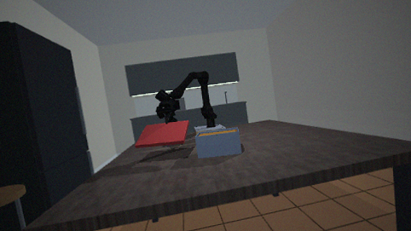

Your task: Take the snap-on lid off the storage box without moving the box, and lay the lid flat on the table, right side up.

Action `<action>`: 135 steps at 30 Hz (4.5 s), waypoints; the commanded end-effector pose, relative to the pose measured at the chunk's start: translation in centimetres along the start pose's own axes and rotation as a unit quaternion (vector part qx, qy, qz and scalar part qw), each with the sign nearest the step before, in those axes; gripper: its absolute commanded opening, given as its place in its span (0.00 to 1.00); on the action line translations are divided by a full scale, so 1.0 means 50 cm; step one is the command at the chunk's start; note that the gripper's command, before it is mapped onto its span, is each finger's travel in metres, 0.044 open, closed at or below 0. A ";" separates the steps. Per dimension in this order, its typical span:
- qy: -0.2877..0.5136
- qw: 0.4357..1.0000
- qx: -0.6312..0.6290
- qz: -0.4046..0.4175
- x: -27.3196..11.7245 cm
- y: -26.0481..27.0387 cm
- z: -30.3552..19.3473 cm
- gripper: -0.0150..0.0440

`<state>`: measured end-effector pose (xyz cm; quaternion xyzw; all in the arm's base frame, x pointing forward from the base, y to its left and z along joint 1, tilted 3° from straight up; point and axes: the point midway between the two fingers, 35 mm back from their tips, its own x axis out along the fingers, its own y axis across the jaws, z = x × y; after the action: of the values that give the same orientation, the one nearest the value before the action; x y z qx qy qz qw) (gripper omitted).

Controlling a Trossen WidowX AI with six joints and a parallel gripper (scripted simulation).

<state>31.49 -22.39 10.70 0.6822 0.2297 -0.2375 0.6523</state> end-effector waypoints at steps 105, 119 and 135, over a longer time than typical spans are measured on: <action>0.001 1.000 0.003 -0.001 0.113 -0.136 -0.002 0.25; 0.001 1.000 0.003 -0.001 0.128 -0.154 -0.002 0.25; 0.001 1.000 0.003 -0.001 0.144 -0.174 -0.003 0.25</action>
<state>31.90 -22.43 0.85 0.6820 0.2176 -0.2313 0.6588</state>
